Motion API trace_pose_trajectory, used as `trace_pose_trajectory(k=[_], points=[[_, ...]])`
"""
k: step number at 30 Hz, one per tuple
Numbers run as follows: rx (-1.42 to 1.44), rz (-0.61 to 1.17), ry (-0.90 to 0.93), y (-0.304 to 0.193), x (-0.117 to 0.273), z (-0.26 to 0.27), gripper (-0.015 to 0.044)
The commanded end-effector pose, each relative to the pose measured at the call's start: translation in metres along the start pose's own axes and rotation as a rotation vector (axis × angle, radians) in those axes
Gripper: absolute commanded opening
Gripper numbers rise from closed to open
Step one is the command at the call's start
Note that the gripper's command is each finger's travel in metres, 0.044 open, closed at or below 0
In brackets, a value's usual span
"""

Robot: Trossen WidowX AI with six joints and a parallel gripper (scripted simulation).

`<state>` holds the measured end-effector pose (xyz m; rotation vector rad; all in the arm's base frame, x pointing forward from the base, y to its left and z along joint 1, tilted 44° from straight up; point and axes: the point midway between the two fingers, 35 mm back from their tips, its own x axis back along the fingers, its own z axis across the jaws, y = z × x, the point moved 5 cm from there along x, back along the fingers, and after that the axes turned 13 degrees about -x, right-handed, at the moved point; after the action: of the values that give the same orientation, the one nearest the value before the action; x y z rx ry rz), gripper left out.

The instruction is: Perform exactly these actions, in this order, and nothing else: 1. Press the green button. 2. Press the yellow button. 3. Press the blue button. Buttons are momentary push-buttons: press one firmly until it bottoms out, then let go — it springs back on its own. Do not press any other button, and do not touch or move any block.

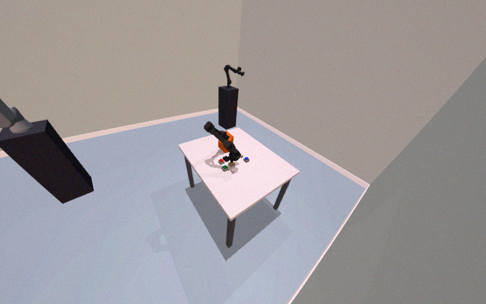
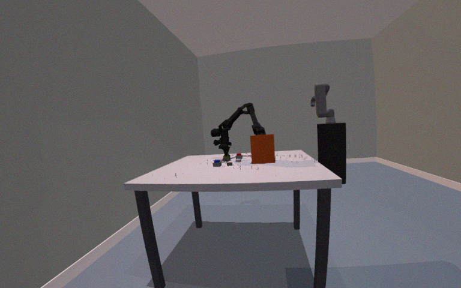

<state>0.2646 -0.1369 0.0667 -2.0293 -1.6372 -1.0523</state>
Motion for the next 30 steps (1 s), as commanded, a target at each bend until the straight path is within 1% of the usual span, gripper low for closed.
trace_pose_trajectory(k=[1,15,16,19,24,25,28,30], points=[[0.008,0.007,-0.001,-0.002,-0.002,0.001,0.0020],[0.008,0.007,-0.001,-0.002,-0.002,0.001,0.0020],[0.003,0.004,0.000,-0.001,0.001,0.001,0.0020],[0.007,0.007,0.001,-0.001,0.028,0.001,0.0020],[0.008,0.007,0.002,-0.001,0.033,0.001,0.0020],[0.008,0.007,0.003,0.000,0.040,0.002,0.0020],[0.008,0.008,0.005,0.000,0.082,0.002,0.0020],[0.008,0.008,0.004,0.000,0.092,0.002,0.0020]])
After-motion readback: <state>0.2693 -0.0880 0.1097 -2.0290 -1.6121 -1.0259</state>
